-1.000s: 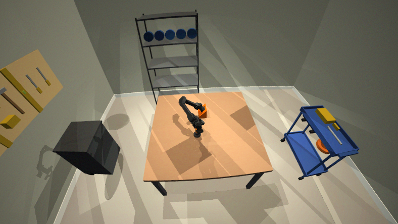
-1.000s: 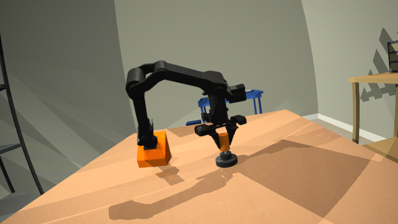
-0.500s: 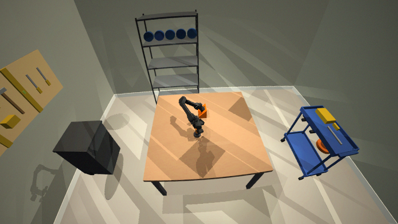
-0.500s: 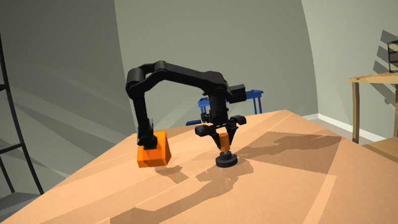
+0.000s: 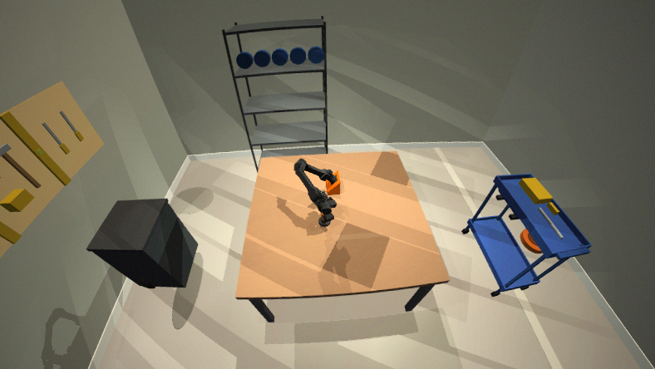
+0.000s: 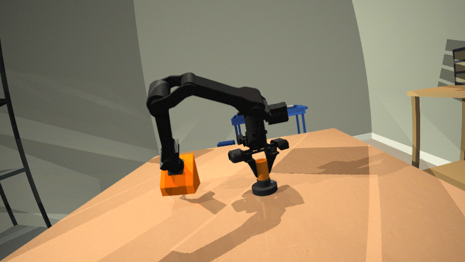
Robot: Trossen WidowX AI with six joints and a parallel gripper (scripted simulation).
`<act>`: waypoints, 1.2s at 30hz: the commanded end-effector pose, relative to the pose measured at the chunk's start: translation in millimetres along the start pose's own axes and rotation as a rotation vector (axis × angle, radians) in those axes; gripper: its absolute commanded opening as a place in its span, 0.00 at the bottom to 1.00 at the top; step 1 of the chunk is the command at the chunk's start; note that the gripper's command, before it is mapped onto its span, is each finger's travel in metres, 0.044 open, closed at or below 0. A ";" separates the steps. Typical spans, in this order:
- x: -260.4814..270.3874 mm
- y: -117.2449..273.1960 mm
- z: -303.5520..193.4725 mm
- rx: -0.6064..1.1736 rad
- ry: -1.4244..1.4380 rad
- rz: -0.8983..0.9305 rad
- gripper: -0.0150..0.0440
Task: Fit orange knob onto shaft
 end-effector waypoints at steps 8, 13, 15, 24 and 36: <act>0.2 -1.9 0.1 0.000 0.017 0.001 0.25; 0.2 -1.9 0.1 0.000 0.017 0.001 0.39; 0.2 -1.9 0.1 0.000 0.017 0.001 0.48; 0.2 -1.9 0.1 0.000 0.017 0.001 0.88; -3.1 21.1 -0.3 -0.004 0.018 -0.002 1.00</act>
Point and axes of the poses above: the point midway between the two fingers, 35 mm back from their tips, its own y axis back along the fingers, its own x axis across the jaws, z = x × y, the point moved 9 cm from there along y, back along the fingers, and after that the axes turned 4 degrees about y, right-handed, at the moved point
